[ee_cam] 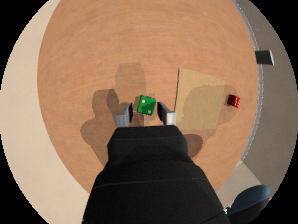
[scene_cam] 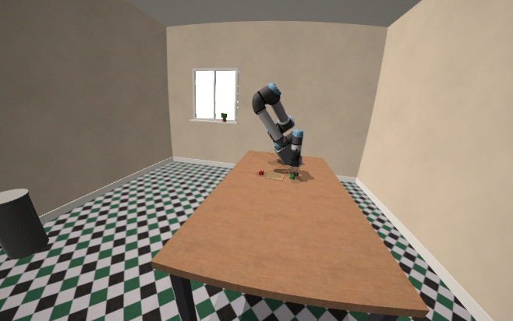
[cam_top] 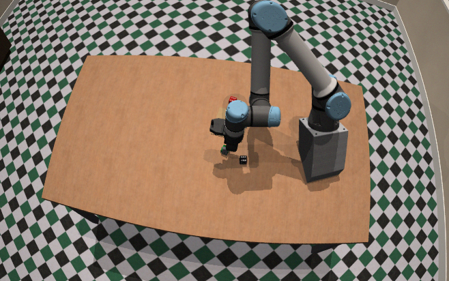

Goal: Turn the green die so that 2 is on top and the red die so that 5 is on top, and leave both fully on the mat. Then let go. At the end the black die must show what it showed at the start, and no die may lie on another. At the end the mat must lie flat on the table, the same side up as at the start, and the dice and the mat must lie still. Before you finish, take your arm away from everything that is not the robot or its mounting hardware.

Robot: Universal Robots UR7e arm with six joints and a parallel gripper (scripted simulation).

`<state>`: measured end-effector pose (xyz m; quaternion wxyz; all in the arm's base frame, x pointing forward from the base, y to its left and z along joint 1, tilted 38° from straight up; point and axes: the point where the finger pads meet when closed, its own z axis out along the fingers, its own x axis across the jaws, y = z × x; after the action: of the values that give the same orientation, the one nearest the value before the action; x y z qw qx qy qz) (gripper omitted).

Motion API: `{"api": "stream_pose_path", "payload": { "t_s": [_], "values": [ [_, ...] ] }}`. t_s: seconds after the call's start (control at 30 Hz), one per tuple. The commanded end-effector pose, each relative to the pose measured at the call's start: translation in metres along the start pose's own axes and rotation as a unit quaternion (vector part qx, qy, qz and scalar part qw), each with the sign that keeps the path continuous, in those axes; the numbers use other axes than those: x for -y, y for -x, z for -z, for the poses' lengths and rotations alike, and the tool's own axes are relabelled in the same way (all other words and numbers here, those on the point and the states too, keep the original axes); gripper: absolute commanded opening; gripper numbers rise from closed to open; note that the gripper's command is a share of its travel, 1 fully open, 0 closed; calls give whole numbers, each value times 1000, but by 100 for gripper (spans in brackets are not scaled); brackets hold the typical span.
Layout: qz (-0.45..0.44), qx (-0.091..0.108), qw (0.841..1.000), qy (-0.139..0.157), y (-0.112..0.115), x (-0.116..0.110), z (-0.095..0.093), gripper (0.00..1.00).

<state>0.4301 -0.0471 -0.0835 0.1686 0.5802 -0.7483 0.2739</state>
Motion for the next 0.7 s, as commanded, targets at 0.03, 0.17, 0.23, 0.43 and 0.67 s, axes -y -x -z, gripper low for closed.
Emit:
{"api": "stream_pose_path", "payload": {
  "t_s": [0.03, 0.17, 0.23, 0.43, 0.67],
  "values": [
    [0, 0, 1000, -1, 0, 0, 0, 87],
    [0, 0, 1000, -1, 0, 0, 0, 87],
    [0, 0, 1000, -1, 0, 0, 0, 87],
    [0, 0, 1000, -1, 0, 0, 0, 87],
    [0, 0, 1000, -1, 0, 0, -3, 87]
  ]
}}
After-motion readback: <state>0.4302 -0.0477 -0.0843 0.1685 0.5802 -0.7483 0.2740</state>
